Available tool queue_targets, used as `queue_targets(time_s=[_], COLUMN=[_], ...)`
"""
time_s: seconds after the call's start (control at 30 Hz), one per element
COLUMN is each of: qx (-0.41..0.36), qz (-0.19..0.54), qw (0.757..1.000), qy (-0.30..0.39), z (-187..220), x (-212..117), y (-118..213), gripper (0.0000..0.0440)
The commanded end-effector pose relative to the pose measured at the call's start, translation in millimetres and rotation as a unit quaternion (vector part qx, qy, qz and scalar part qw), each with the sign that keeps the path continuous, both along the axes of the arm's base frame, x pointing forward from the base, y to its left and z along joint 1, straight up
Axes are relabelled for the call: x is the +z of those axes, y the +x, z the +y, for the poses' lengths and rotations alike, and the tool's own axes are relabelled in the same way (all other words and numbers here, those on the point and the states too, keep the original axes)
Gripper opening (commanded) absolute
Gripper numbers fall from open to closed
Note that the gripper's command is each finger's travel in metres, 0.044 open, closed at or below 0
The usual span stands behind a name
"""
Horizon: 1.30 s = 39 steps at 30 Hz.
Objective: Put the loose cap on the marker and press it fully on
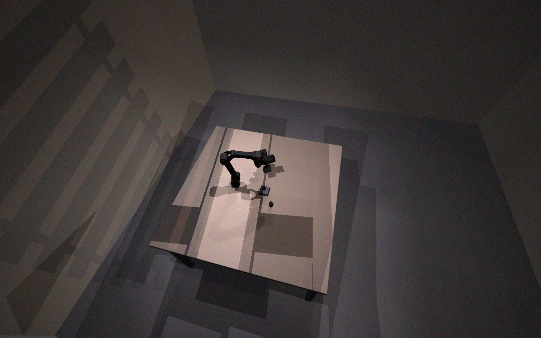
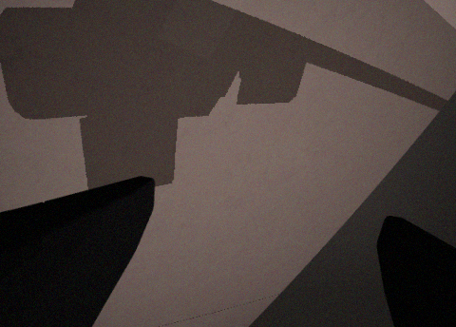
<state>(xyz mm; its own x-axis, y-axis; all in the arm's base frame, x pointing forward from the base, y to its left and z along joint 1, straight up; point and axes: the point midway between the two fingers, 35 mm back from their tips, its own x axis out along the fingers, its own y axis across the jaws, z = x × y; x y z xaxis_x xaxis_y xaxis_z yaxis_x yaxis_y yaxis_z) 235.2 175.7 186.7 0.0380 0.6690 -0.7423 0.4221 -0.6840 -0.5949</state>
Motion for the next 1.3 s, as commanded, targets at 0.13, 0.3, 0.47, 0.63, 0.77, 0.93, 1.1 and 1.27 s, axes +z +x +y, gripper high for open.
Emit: queue_targets(time_s=[0.13, 0.3, 0.47, 0.63, 0.77, 0.93, 1.1, 1.27], qx=[-0.034, -0.059, -0.084, -0.108, -0.127, -0.150, -0.172, -0.193], qz=[0.023, 0.038, 0.052, 0.066, 0.077, 0.089, 0.101, 0.113], qw=[0.999, 0.997, 0.994, 0.991, 0.987, 0.982, 0.977, 0.971], qy=[-0.019, -0.029, -0.040, -0.050, -0.058, -0.068, -0.078, -0.089], z=[-19, -33, -47, -61, -72, -86, -101, -115], x=[0, 1, 1, 1, 1, 0, -1, -2], y=[8, 14, 20, 26, 30, 36, 41, 47], gripper=[0.0326, 0.0326, 0.0326, 0.0325, 0.0325, 0.0325, 0.0324, 0.0324])
